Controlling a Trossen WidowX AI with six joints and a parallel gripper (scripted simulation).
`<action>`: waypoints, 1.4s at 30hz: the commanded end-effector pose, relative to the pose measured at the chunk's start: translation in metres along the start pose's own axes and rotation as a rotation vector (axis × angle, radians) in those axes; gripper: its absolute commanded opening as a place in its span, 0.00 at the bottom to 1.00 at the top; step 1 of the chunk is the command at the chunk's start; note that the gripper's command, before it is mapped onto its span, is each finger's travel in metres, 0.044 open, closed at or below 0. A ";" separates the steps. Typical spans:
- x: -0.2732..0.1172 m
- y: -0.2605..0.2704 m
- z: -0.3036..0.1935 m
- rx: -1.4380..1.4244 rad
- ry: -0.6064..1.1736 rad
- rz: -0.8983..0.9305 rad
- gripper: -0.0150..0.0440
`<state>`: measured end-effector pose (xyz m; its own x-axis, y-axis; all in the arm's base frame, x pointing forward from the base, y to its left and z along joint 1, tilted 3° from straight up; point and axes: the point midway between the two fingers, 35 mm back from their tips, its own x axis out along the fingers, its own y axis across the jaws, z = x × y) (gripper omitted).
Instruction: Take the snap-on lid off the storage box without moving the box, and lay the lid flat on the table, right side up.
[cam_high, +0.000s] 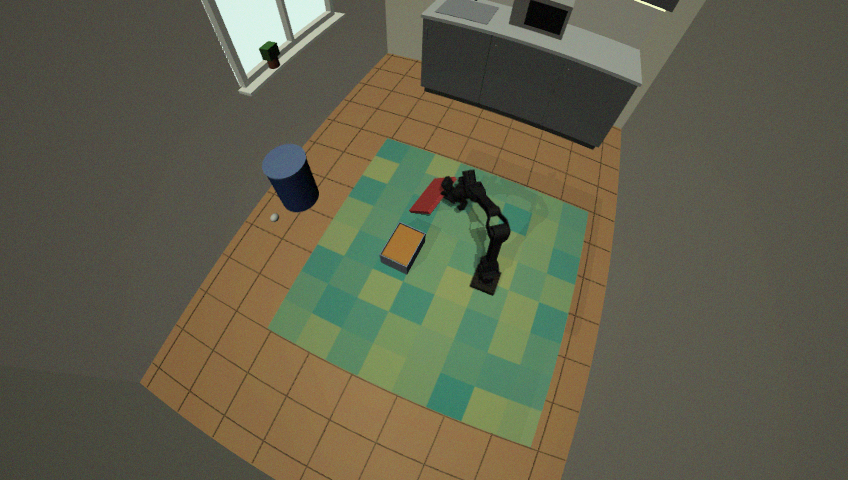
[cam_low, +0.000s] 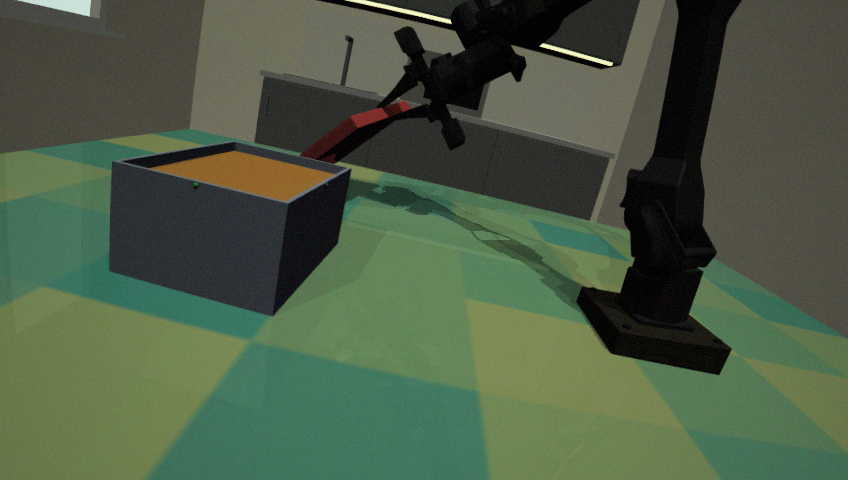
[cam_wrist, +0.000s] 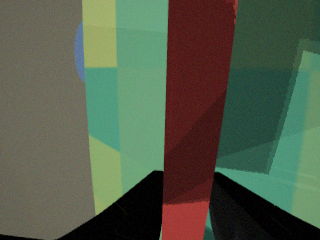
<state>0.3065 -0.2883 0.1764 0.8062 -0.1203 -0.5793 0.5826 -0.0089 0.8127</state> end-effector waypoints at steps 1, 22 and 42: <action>0.005 -0.007 -0.004 0.004 0.011 -0.011 0.25; 0.016 -0.020 -0.004 0.004 0.011 -0.011 0.25; 0.026 -0.033 -0.004 0.004 0.011 -0.012 0.25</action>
<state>0.3077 -0.2932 0.1482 0.8116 -0.1314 -0.5692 0.5742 0.0000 0.8187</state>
